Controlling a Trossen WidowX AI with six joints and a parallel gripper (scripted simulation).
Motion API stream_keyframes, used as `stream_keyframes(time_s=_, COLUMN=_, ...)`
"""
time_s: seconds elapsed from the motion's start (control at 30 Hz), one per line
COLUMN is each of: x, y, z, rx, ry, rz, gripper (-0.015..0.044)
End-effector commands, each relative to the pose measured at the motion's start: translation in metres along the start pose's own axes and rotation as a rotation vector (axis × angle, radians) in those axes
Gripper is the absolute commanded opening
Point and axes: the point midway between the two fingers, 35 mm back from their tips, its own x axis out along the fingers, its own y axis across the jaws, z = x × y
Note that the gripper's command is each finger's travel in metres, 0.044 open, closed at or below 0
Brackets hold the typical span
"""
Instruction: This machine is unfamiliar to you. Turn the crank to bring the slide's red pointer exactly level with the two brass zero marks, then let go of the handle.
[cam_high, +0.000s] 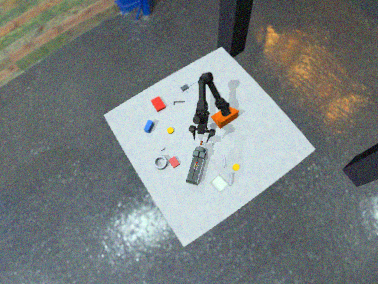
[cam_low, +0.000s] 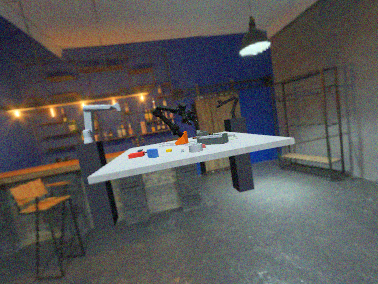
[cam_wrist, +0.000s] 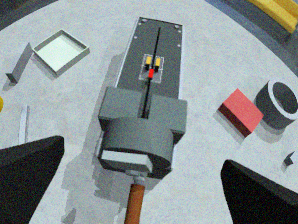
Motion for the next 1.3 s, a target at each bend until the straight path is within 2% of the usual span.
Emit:
stream_keyframes(time_s=0.0, x=-0.012, y=-0.001, z=0.007, rx=0.011, ry=0.004, rz=-0.006, gripper=0.044)
stream_keyframes(time_s=0.9, x=0.065, y=0.019, z=0.092, rx=0.381, ry=0.125, rz=-0.204, gripper=0.044)
stream_keyframes(time_s=1.03, x=0.071, y=0.02, z=0.091, rx=0.39, ry=0.126, rz=-0.21, gripper=0.044)
stream_keyframes(time_s=1.27, x=0.103, y=0.02, z=0.06, rx=0.389, ry=0.126, rz=-0.212, gripper=0.044)
